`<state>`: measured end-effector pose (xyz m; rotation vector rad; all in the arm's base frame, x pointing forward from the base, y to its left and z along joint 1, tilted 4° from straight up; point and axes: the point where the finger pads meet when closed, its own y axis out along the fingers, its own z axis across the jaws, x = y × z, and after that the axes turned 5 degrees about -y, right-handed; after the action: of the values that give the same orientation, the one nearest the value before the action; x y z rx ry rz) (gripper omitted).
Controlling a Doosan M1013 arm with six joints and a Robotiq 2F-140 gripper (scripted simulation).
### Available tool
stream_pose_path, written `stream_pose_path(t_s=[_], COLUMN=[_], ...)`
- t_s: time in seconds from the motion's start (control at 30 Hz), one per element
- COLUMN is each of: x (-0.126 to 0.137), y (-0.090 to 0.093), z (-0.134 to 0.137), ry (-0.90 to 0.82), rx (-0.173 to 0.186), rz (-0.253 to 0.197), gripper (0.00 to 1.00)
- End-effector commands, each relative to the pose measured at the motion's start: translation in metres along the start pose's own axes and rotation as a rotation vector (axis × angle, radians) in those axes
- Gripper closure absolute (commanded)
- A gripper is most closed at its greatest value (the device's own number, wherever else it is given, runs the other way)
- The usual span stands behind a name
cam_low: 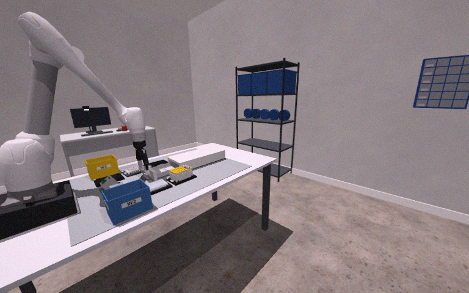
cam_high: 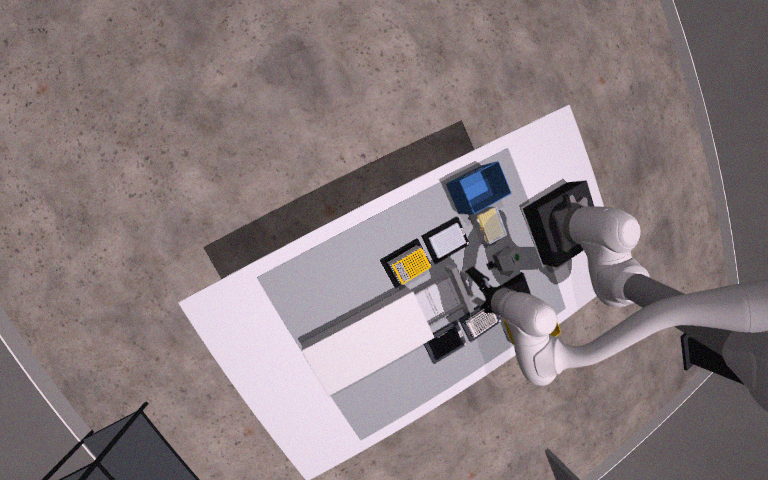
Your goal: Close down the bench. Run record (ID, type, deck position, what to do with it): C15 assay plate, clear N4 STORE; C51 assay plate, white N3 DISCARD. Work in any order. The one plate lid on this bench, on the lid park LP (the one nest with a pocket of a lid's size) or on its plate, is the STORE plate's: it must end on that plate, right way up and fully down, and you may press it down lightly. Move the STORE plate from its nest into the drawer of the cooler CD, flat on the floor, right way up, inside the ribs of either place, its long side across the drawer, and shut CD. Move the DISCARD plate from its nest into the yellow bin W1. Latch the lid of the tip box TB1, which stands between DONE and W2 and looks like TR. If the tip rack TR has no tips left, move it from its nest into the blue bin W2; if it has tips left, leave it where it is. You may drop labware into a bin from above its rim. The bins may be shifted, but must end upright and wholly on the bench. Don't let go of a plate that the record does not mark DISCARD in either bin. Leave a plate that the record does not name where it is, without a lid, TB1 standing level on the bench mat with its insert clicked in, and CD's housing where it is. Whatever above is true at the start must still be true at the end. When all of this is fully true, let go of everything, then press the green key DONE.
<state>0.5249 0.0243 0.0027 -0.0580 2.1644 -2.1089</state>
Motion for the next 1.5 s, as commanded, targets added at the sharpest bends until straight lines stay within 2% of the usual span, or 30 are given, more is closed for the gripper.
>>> stream_pose_path(t_s=[0.0, 1.47], x=[0.000, 0.000], y=[-0.003, -0.056], z=[0.000, 0.000], ry=[0.000, 0.000], rx=[0.000, 0.000], rz=[0.000, 0.000], gripper=[0.13, 0.13])
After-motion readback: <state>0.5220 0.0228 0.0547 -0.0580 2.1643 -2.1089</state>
